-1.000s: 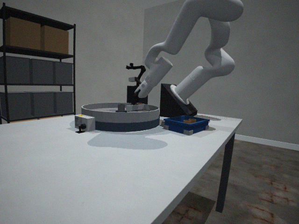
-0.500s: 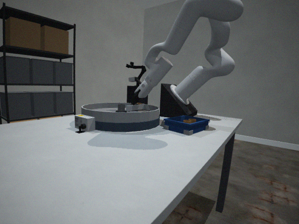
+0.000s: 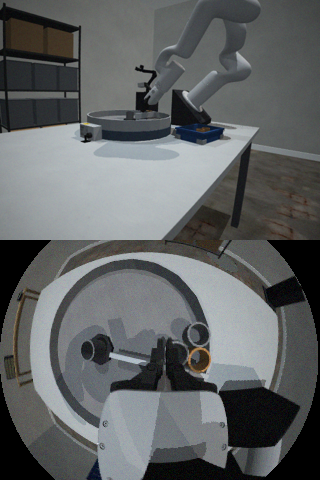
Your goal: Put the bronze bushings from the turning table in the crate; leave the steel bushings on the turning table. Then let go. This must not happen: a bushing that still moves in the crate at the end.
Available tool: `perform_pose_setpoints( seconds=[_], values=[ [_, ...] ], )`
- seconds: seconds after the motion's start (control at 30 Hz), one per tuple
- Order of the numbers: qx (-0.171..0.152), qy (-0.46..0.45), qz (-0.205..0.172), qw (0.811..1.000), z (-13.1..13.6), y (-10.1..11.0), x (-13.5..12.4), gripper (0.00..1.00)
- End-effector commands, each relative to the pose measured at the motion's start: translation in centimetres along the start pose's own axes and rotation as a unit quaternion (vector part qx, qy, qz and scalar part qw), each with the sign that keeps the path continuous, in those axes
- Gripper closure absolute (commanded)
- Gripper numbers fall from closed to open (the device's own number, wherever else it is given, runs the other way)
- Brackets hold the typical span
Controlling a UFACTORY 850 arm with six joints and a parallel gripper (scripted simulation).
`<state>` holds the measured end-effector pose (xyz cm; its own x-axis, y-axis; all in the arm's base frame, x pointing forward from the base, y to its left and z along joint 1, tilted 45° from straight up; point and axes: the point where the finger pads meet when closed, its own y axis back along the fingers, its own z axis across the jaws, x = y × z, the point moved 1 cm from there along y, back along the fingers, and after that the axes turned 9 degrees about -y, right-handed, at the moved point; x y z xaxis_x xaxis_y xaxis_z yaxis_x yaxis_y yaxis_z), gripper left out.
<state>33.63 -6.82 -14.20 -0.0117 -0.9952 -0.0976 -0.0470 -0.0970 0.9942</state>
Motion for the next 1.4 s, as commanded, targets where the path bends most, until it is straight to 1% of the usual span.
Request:
perform_pose_setpoints(
  seconds=[0.0, 0.17, 0.43, 0.5, 0.67, 0.8, 1.37],
  values=[
    [0.0, 0.0, 0.0, 1.0, 0.0, 0.2, 0.2, 1.0],
    [0.0, 0.0, 0.0, 1.0, -0.2, 1.4, 1.2, 1.0],
    [0.0, 0.0, 0.0, 1.0, -0.6, 4.4, 3.7, 1.0],
    [0.0, 0.0, 0.0, 1.0, -0.6, 4.4, 3.7, 1.0],
    [0.0, 0.0, 0.0, 1.0, -0.7, 5.5, 4.6, 1.0],
    [0.0, 0.0, 0.0, 1.0, -0.8, 5.8, 4.8, 1.0],
    [0.0, 0.0, 0.0, 1.0, -0.8, 5.8, 4.8, 1.0]
  ],
)
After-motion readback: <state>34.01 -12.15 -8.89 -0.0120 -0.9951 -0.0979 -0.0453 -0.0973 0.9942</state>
